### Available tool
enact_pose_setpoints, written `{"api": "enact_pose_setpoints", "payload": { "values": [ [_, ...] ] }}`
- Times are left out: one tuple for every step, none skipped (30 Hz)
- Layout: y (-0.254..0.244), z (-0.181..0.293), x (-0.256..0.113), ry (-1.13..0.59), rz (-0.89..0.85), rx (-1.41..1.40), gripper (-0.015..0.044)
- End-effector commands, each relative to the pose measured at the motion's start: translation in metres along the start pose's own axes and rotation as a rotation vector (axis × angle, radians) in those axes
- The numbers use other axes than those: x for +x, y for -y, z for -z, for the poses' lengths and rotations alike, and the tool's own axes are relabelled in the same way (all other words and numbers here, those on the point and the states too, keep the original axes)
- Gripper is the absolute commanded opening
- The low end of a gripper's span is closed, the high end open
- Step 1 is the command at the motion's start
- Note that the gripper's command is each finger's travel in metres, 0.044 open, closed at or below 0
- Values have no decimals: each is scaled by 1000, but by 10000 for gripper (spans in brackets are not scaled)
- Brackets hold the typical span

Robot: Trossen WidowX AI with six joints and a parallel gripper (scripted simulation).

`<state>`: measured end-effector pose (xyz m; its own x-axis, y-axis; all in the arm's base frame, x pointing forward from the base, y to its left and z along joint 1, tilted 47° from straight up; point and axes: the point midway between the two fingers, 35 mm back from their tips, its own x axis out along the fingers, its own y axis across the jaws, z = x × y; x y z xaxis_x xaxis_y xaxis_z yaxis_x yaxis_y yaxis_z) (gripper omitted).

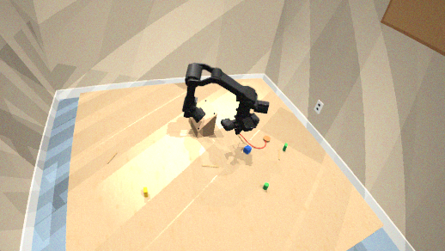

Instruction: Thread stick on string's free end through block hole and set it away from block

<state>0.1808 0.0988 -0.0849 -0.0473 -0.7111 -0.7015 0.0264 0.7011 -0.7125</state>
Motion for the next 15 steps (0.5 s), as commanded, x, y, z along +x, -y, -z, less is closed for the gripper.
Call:
{"api": "enact_pose_setpoints", "payload": {
  "values": [
    [0,6,1,-2,-2,-63,0],
    [0,8,1,-2,-2,-77,0],
    [0,9,1,-3,-2,-91,0],
    [0,10,1,-3,-1,-105,0],
    [0,11,2,-3,-1,-119,0],
    [1,13,2,-3,0,-133,0],
    [1,14,2,-3,0,-147,0],
    [1,15,2,-4,1,-160,0],
    [1,16,2,-4,1,-174,0],
    [1,18,3,-4,2,-188,0],
    [2,19,3,-4,2,-202,0],
    [2,20,3,-5,3,-216,0],
    [2,22,3,-5,3,-230,0],
    [2,23,4,-5,4,-244,0],
    [2,24,4,-5,4,-258,0]
  ]
}}
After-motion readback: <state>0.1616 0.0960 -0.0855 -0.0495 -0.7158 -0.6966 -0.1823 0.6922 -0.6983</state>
